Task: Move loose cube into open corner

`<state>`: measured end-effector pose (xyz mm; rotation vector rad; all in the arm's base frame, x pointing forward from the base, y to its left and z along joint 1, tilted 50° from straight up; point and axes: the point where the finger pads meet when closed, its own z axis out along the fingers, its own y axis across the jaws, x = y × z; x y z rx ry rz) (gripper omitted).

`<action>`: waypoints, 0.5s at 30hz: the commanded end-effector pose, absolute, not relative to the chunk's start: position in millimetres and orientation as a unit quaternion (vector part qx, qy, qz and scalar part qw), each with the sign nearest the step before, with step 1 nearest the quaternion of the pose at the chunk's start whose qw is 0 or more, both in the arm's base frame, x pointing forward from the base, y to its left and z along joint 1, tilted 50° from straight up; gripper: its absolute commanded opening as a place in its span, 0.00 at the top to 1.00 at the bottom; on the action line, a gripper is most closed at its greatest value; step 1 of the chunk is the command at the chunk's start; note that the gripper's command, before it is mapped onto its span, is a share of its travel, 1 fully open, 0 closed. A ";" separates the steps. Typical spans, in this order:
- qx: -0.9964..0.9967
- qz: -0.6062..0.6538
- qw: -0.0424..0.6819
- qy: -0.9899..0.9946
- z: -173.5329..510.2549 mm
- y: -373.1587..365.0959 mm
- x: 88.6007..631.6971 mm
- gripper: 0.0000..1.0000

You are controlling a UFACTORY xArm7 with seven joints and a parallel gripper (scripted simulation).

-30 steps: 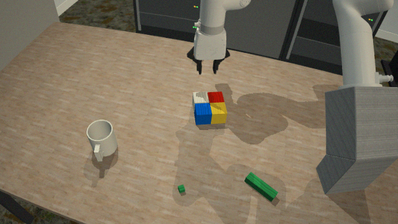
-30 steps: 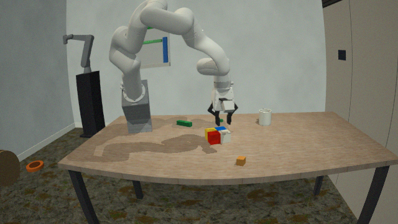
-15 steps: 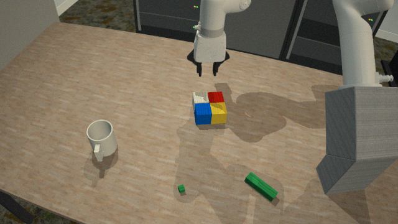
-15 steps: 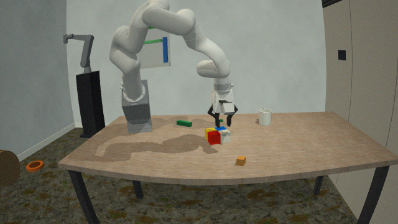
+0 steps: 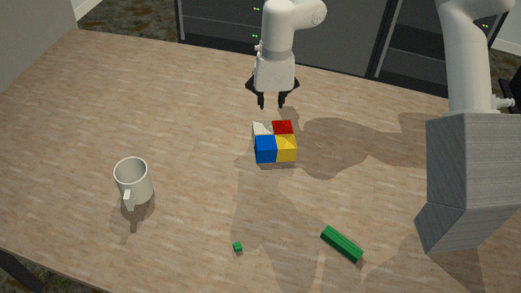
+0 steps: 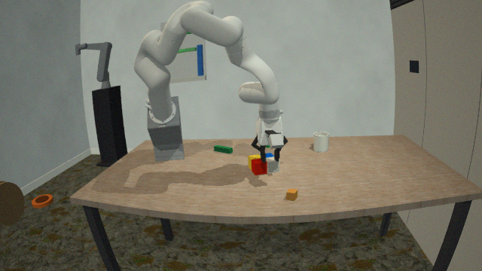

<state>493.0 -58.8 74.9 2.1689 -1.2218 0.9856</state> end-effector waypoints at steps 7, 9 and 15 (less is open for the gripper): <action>0.789 0.359 0.228 -0.443 56.9 -75.6 504.8 0.51; 0.789 0.359 0.228 -0.443 53.2 -79.4 506.8 0.51; 0.789 0.359 0.228 -0.443 44.2 -89.0 511.7 0.51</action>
